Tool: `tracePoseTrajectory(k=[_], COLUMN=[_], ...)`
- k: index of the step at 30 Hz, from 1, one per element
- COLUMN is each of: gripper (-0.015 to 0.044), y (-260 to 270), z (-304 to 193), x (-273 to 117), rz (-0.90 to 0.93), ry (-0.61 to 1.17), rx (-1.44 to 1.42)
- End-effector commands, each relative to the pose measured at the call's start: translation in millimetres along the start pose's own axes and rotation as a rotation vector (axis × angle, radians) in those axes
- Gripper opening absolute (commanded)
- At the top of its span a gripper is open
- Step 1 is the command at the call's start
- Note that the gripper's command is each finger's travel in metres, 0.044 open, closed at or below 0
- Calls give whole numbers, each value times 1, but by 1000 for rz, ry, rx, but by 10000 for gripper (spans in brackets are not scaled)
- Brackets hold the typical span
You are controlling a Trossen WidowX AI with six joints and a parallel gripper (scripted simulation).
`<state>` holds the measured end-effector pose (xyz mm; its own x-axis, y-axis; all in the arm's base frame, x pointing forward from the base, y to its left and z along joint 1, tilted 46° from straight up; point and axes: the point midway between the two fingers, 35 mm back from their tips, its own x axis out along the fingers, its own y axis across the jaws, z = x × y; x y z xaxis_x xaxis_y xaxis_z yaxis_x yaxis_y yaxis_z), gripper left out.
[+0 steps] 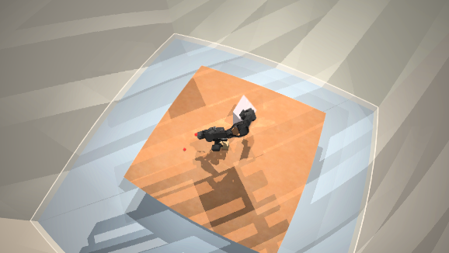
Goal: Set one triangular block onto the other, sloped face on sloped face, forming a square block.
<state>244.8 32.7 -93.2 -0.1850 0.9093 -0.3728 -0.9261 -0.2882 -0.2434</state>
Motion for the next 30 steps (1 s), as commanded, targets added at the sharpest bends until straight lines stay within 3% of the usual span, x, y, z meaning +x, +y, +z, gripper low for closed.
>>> tracePoseTrajectory(k=[1, 22, 30], gripper=[0, 0, 210], y=[0, 0, 0], z=[0, 0, 0], x=[0, 2, 2], rz=[-5, -7, -2], ry=[-1, 1, 1], rx=[5, 6, 2])
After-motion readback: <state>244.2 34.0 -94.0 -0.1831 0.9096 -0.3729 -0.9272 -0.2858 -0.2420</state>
